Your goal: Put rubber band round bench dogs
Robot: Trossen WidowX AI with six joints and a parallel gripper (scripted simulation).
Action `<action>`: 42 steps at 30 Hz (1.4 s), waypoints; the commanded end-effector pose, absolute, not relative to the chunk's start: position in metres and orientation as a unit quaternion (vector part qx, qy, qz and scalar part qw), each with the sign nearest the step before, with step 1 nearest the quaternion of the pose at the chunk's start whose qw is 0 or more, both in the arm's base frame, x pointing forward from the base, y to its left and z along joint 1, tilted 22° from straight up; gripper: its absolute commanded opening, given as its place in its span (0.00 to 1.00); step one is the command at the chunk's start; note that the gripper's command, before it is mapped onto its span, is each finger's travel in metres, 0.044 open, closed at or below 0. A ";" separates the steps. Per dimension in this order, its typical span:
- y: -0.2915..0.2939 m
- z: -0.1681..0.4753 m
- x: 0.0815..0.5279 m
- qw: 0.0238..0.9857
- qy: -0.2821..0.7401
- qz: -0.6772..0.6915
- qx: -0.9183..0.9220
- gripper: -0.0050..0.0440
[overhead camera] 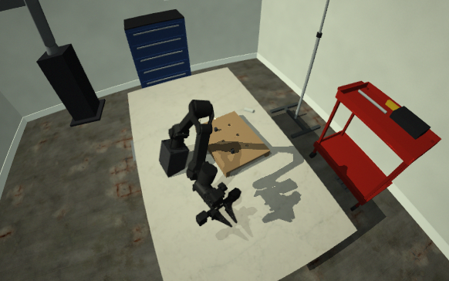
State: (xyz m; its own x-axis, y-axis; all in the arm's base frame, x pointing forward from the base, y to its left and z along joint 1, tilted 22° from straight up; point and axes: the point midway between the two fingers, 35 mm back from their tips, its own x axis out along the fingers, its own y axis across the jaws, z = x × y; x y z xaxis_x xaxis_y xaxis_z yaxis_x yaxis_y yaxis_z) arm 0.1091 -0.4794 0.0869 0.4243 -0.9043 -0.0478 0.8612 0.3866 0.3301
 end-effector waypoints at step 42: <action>-0.442 0.116 0.234 0.877 -0.035 -0.450 0.168 0.27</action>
